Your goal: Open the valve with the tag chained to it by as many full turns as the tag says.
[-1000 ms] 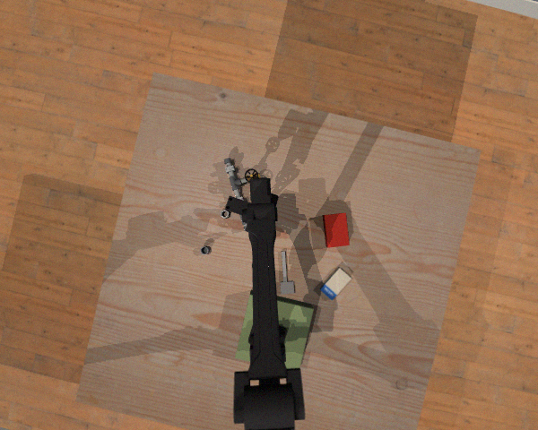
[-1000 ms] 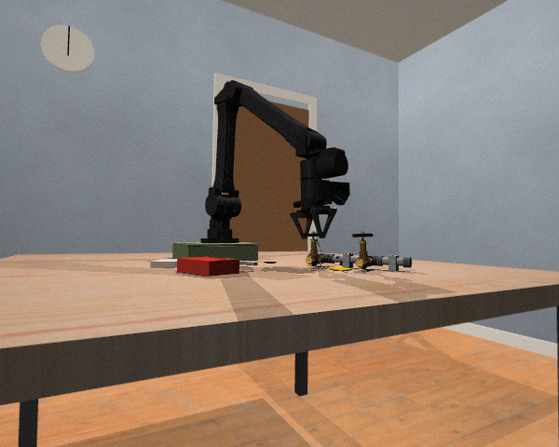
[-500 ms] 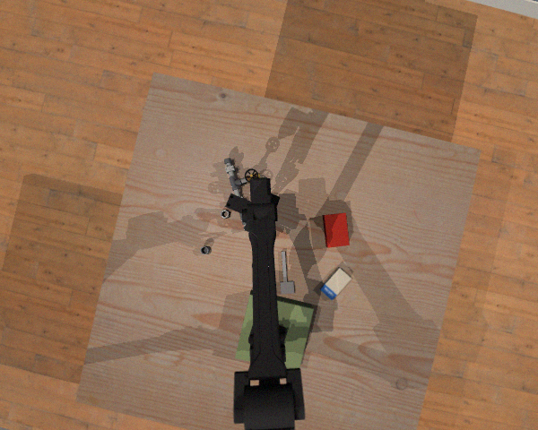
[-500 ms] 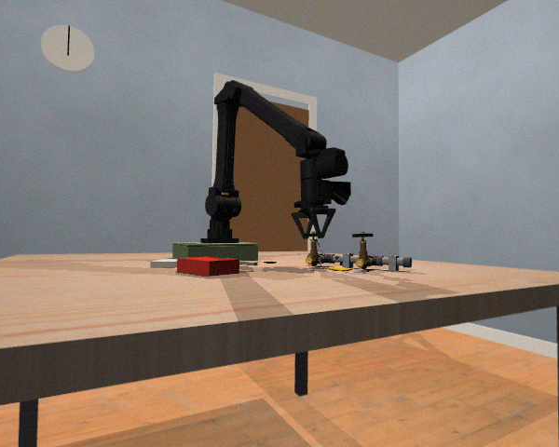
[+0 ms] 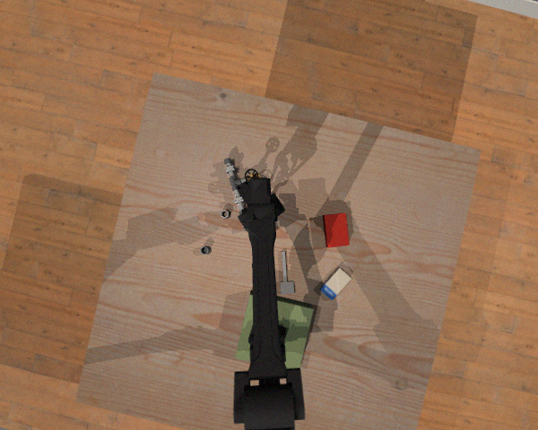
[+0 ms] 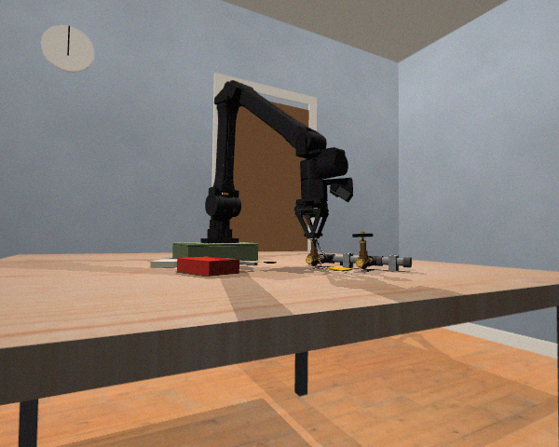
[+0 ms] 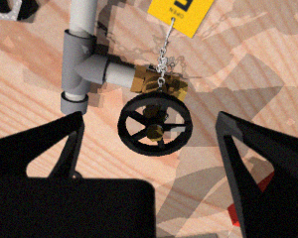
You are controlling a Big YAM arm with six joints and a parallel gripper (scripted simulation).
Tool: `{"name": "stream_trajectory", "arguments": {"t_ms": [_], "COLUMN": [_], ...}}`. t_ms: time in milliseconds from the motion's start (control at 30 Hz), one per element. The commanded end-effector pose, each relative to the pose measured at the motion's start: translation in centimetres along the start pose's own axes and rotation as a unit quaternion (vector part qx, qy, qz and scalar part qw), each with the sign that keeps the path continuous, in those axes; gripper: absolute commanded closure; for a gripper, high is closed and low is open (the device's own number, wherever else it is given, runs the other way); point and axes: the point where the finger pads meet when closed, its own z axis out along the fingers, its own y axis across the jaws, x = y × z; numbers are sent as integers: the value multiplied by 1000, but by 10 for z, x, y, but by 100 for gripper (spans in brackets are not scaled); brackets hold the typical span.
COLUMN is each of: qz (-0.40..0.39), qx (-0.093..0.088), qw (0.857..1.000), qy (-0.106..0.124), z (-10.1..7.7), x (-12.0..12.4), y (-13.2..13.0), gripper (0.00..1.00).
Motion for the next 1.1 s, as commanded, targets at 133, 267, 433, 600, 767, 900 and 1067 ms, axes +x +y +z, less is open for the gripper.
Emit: {"name": "stream_trajectory", "arguments": {"t_ms": [133, 267, 433, 600, 767, 900, 1067], "qz": [267, 374, 501, 572, 712, 786, 866], "qx": [10, 6, 0, -3, -5, -6, -6], "qw": [963, 927, 865, 820, 702, 618, 501], "qy": [-15, -15, -15, -15, -14, -14, -16], "z": [-14, -14, -14, -14, -13, -13, -13], "x": [-10, -10, -11, -11, -11, -11, -11], "y": [-10, -10, -9, -9, -8, -8, -8], "gripper": [0, 0, 0, 0, 0, 0, 0]}}
